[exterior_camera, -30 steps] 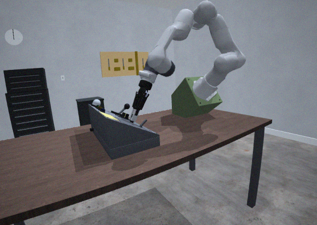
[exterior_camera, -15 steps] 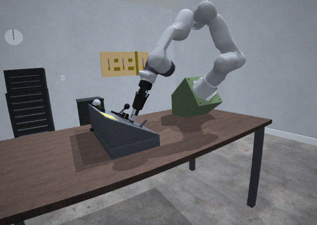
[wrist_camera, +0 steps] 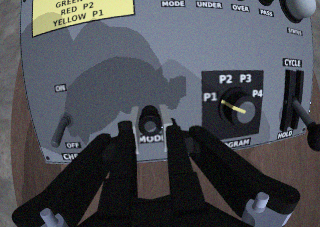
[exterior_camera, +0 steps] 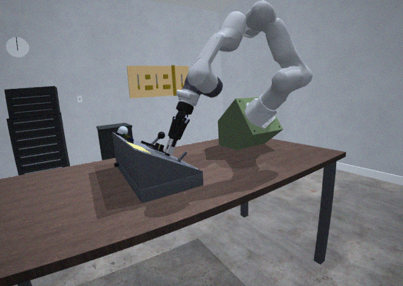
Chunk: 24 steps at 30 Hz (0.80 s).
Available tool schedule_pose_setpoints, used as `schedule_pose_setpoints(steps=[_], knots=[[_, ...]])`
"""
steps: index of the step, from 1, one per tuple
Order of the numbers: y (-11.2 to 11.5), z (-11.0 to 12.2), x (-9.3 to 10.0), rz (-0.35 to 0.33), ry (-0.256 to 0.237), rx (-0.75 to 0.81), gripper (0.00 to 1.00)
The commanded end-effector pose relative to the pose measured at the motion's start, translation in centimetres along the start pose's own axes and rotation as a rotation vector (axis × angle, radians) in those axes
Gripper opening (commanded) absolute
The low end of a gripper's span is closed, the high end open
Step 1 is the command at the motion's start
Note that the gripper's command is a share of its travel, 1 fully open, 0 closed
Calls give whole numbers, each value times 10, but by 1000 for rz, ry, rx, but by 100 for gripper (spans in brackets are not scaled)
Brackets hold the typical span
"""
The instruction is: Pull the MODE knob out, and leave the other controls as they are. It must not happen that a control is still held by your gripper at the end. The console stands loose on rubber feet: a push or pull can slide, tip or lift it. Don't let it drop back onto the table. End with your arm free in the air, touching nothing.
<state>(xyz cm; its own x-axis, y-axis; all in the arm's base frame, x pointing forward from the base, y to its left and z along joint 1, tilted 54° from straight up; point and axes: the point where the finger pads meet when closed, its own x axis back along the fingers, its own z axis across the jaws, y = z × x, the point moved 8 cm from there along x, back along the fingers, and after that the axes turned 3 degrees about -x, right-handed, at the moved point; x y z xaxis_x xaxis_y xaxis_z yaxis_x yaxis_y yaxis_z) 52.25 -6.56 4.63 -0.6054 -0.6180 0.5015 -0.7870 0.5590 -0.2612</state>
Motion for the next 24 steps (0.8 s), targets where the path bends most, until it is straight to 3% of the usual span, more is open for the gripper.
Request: schedule_pose_setpoints(steps=[1, 24], knots=[[0, 1, 2, 1, 3, 5, 0], [0, 1, 8, 1, 3, 5, 0]])
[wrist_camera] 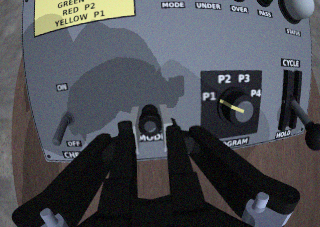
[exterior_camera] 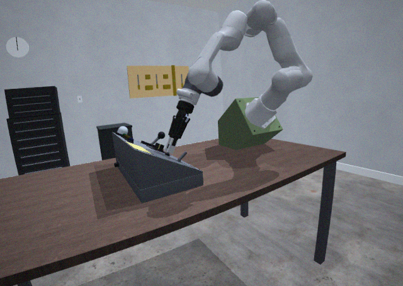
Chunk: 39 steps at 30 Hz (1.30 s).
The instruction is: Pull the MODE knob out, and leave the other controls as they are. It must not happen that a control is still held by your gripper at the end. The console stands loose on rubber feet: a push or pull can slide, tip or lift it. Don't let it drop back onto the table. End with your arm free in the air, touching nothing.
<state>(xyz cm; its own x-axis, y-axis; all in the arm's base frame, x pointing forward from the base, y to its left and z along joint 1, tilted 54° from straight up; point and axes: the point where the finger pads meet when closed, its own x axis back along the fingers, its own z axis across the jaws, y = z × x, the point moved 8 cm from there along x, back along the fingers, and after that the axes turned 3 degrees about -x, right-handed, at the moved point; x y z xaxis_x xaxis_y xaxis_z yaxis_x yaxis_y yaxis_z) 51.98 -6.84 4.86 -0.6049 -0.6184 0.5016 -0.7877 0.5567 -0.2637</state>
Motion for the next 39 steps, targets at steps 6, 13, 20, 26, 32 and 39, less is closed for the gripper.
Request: schedule_pose_setpoints(steps=[6, 13, 20, 26, 32, 39], knots=[[0, 1, 5, 2, 3, 2, 0], [0, 1, 7, 2, 3, 2, 0], [0, 1, 9, 2, 3, 2, 0], [0, 1, 10, 2, 3, 2, 0], [0, 1, 10, 2, 3, 2, 0], [0, 1, 11, 2, 3, 1, 0]])
